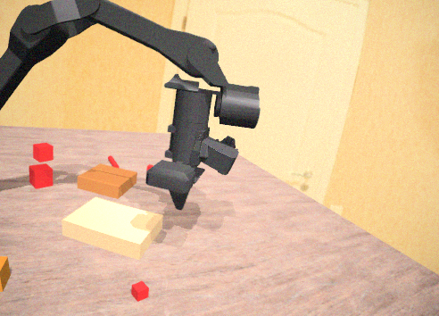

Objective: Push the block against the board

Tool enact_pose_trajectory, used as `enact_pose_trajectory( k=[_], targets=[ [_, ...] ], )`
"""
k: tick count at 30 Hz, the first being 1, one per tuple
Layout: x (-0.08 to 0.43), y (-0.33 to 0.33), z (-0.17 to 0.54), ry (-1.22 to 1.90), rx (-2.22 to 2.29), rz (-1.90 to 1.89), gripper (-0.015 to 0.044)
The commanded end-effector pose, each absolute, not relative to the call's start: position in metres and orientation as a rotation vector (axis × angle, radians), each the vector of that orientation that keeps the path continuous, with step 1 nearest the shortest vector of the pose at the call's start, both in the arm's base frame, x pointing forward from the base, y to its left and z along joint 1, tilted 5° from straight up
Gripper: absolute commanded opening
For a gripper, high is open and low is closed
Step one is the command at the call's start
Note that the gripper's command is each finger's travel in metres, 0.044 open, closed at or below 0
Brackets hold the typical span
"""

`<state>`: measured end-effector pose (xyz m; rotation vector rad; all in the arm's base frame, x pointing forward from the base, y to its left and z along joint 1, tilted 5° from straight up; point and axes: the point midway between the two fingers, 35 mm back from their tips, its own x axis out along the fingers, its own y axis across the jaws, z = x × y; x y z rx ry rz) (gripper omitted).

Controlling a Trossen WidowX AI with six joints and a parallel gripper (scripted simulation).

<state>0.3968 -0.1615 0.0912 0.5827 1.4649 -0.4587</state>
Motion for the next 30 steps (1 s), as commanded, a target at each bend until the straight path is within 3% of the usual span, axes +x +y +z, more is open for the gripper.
enact_pose_trajectory(
  k=[1,30],
  targets=[
    [0.396,-0.159,0.061,1.479,0.577,-0.454,0.0000],
    [0.380,-0.143,0.042,1.481,0.577,-0.453,0.0000]
  ],
)
